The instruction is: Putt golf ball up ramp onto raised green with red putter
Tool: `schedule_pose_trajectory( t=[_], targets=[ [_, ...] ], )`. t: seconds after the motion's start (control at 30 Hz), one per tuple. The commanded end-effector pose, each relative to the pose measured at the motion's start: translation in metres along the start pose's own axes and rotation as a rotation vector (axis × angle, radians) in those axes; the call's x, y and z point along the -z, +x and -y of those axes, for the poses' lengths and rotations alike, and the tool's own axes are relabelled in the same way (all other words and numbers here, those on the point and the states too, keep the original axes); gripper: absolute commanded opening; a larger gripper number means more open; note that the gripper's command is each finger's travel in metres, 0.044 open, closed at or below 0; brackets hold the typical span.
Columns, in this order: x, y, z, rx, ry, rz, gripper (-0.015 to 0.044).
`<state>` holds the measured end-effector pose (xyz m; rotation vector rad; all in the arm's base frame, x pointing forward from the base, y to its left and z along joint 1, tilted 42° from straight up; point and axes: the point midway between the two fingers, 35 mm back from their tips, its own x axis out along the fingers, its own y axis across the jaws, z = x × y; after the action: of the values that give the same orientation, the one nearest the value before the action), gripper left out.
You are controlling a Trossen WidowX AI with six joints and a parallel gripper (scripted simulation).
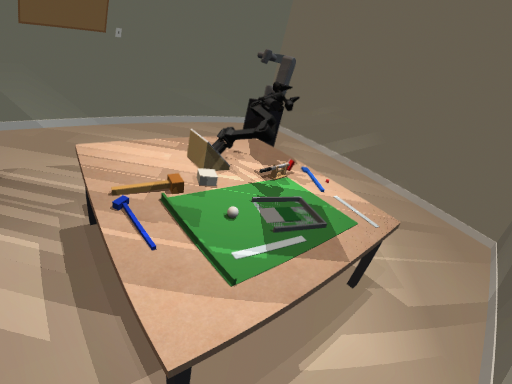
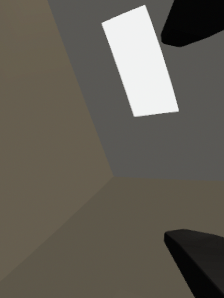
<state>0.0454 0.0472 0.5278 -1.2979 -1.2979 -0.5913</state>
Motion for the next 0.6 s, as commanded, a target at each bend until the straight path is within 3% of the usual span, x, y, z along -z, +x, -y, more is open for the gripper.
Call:
schedule_pose_trajectory(
  t=[0.0,0.1,0.27,0.57],
  targets=[
    [0.000,0.000,0.001,0.003,-0.010,-0.001,0.0426],
    [-0.003,0.001,0.015,0.049,-0.165,-0.011,0.0440],
    [-0.029,0.002,0.058,0.217,-0.742,-0.044,0.0440],
    [-0.132,0.000,0.082,0.575,-1.796,-0.070,0.0440]
  ],
)
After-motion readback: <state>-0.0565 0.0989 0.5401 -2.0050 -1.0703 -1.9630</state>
